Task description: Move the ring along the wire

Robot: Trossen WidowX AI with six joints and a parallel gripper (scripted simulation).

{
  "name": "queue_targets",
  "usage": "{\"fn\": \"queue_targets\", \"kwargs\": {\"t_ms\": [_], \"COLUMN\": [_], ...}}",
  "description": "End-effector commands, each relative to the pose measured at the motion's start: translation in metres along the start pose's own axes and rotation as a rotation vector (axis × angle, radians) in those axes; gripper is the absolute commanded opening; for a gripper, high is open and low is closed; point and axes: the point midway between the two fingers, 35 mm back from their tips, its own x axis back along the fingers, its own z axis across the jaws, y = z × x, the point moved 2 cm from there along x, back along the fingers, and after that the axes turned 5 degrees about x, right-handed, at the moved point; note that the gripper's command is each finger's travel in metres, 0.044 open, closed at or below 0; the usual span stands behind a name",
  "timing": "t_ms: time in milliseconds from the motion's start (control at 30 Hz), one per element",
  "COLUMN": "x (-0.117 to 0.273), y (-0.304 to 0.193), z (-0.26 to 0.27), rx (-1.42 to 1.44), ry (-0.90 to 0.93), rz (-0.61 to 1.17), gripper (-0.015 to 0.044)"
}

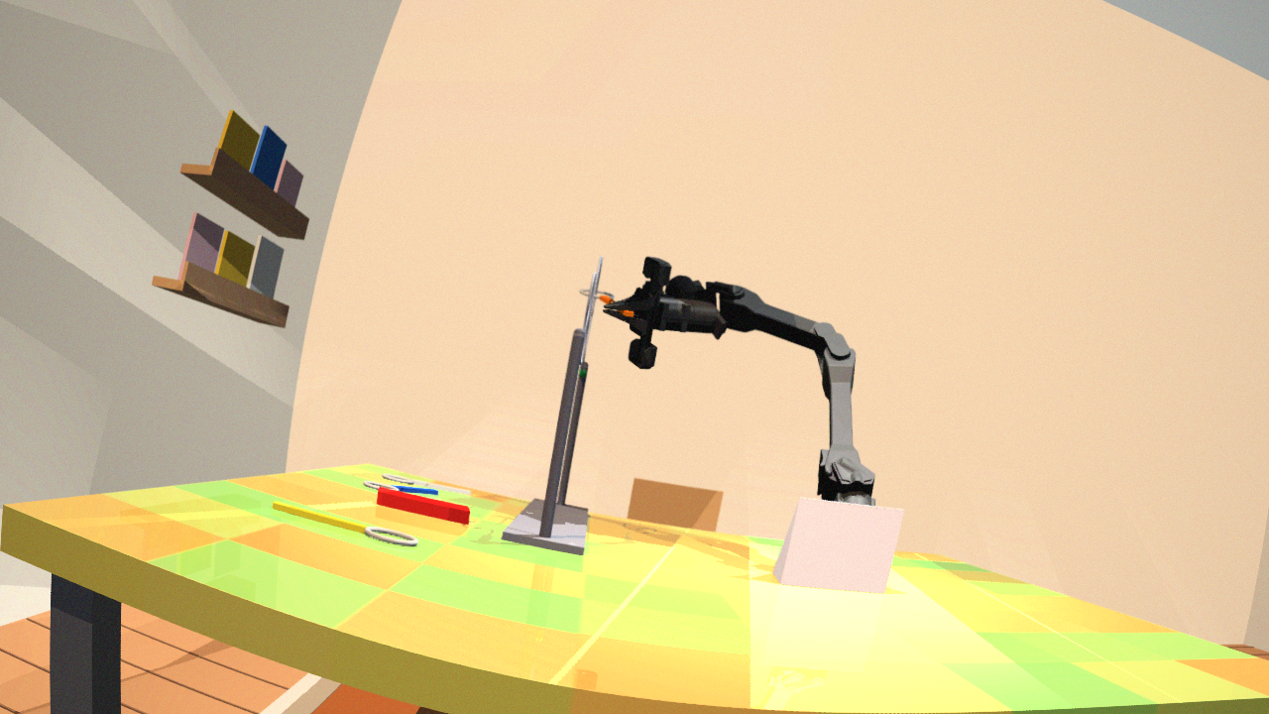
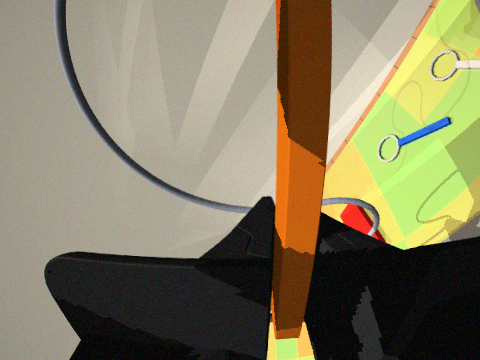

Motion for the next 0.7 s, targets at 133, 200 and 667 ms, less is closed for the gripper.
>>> {"fn": "queue_targets", "kwargs": {"t_ms": [133,200,667], "x": [-0.0013,-0.0013,-0.0012], "y": [0.0001,0.0001,0.0004], "z": [-0.0038,-0.0044,-0.0091], "rx": [0.104,0.126,0.285], "ry": [-0.053,-0.064,-0.144], "rz": [0.005,0.006,0.01], "gripper": [-0.015,-0.015,-0.015]}}
